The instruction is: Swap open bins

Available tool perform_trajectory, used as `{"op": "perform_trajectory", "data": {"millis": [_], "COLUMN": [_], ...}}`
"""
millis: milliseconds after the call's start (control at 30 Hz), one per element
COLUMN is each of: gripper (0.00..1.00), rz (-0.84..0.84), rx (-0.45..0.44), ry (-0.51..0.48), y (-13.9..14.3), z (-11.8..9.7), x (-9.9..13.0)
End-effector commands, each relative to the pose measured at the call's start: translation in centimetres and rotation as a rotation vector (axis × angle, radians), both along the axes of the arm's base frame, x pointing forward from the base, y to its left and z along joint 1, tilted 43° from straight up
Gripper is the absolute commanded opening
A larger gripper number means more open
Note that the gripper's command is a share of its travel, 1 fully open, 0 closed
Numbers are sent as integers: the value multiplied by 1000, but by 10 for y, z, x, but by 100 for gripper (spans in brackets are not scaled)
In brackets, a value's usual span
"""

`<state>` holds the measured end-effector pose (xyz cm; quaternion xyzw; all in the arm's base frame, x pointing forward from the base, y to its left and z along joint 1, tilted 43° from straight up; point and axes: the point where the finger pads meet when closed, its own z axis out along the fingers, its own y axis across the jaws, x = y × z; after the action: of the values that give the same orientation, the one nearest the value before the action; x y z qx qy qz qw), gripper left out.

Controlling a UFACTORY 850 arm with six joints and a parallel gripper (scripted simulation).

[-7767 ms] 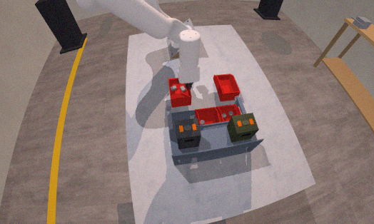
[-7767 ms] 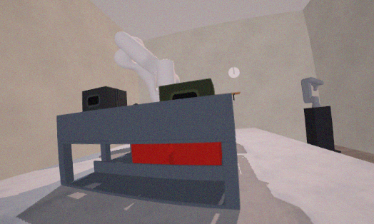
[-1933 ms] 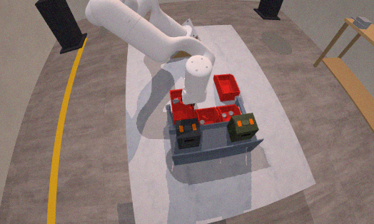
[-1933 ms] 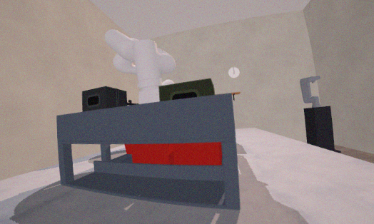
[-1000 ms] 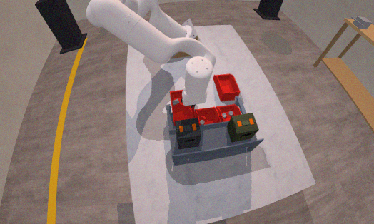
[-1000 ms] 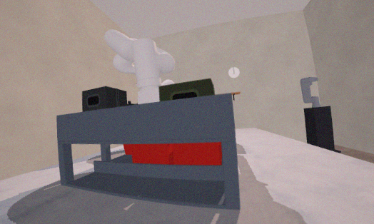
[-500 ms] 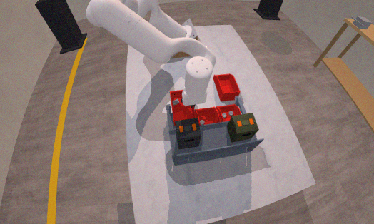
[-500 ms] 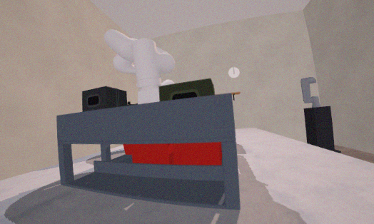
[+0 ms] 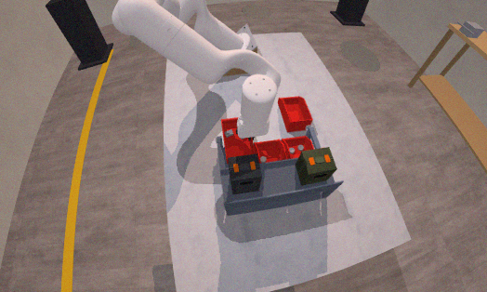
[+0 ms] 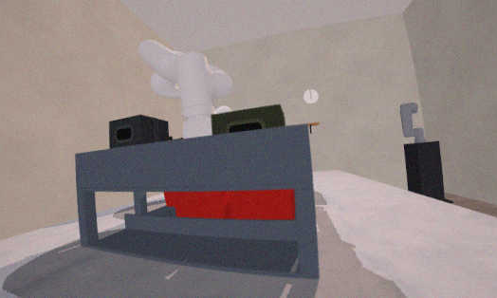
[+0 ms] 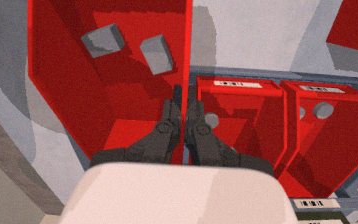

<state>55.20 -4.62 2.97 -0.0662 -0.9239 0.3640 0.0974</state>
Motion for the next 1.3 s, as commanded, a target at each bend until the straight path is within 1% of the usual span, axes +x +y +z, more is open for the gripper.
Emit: {"op": "perform_trajectory", "data": {"millis": [0, 500, 1267], "gripper": [0, 0, 0], "rz": [1, 1, 1], "rx": [0, 0, 0], "ry": [-2, -2, -2], "y": [0, -7, -8], "z": [0, -7, -9], "x": [1, 1, 1]}}
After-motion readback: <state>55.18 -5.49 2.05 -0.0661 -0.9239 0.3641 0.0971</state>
